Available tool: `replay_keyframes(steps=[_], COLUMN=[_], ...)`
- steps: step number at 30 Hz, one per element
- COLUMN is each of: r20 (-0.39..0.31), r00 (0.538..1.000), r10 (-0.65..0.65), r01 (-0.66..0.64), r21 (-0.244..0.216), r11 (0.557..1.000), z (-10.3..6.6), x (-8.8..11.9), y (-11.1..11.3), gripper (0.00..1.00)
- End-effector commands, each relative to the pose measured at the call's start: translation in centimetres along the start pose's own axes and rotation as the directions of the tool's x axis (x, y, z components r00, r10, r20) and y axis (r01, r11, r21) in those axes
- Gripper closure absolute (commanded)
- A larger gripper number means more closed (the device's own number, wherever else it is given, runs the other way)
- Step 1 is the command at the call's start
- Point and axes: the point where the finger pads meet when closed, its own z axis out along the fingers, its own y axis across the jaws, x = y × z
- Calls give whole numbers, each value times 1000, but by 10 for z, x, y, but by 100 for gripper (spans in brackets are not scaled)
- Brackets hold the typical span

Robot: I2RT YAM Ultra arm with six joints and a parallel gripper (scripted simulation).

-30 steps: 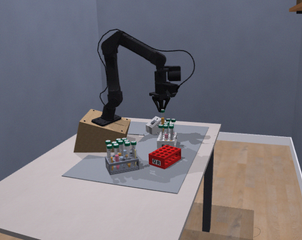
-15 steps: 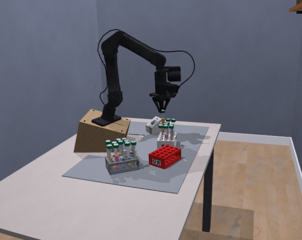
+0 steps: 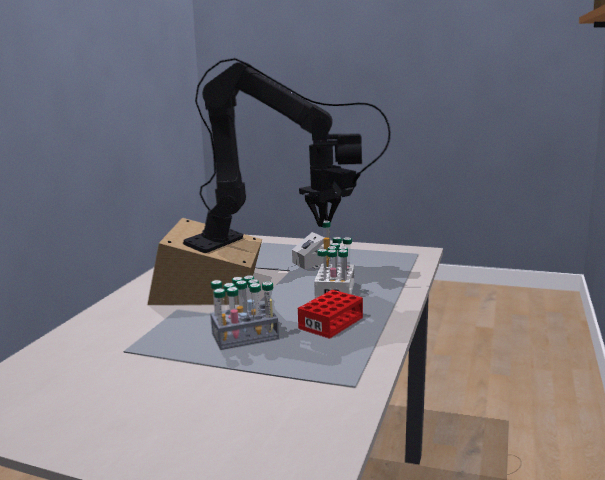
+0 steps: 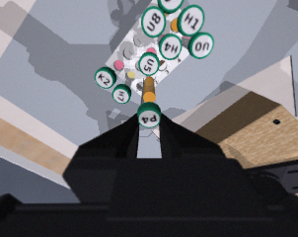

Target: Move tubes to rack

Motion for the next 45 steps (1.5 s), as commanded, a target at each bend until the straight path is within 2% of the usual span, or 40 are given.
replay_keyframes(steps=[1, 3, 4, 9, 23, 28, 45], r20=[-7, -7, -19, -3, -12, -1, -12], r00=[1000, 1000, 1000, 1000, 1000, 1000, 1000], r10=[6, 6, 8, 6, 7, 7, 0], r01=[-6, -6, -7, -6, -6, -7, 0], r21=[35, 35, 49, 30, 41, 28, 32], r11=[999, 999, 999, 1000, 999, 1000, 999], z=[11, 11, 11, 12, 17, 17, 27], x=[0, 0, 3, -2, 2, -2, 6], y=[-10, -10, -13, -8, -13, -8, -7], gripper=[100, 100, 100, 100, 100, 100, 100])
